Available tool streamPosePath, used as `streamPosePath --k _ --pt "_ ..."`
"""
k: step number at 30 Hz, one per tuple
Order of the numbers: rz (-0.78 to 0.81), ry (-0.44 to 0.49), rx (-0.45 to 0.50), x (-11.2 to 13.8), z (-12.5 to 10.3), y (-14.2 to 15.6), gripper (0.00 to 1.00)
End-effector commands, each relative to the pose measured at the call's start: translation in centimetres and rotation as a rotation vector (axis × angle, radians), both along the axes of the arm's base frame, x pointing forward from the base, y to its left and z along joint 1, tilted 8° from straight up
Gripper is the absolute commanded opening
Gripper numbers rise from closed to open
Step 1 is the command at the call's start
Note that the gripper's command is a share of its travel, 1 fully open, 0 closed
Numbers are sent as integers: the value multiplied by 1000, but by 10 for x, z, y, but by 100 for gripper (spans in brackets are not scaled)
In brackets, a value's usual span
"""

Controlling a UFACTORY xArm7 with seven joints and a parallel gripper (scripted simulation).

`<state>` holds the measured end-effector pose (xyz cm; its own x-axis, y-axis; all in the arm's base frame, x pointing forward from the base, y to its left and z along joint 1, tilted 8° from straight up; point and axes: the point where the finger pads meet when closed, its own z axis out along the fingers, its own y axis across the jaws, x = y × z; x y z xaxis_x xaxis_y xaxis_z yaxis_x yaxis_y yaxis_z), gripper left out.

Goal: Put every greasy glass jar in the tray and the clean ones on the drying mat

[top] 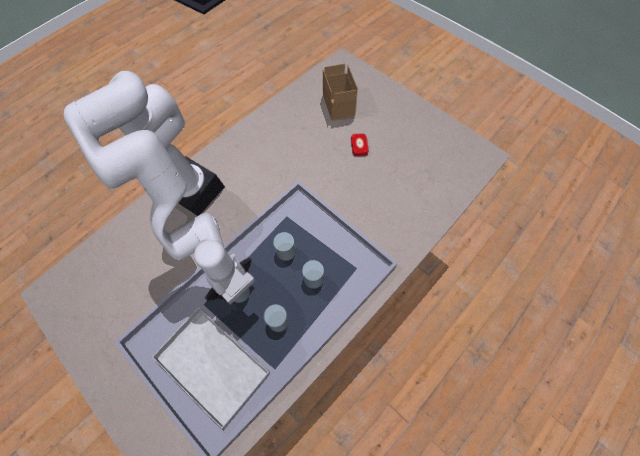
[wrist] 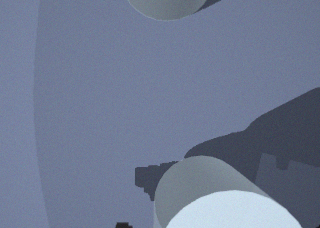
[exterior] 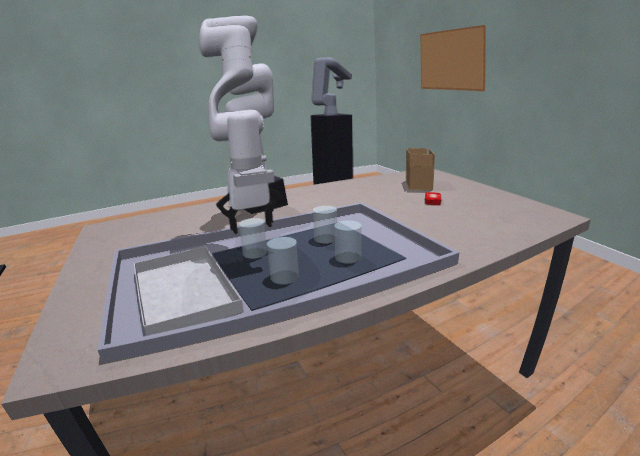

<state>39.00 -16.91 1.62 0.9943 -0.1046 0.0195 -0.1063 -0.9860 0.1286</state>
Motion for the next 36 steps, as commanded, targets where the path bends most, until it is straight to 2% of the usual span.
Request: streamPosePath --k 1,8,14,15,36 --pt "1 -5 0 2 -6 -1 100" --pt "1 -5 0 2 -16 -3 100" --pt "1 -5 0 2 -16 -3 100" --pt "1 -5 0 2 -16 -3 92" --pt "1 -5 0 2 -16 -3 89"
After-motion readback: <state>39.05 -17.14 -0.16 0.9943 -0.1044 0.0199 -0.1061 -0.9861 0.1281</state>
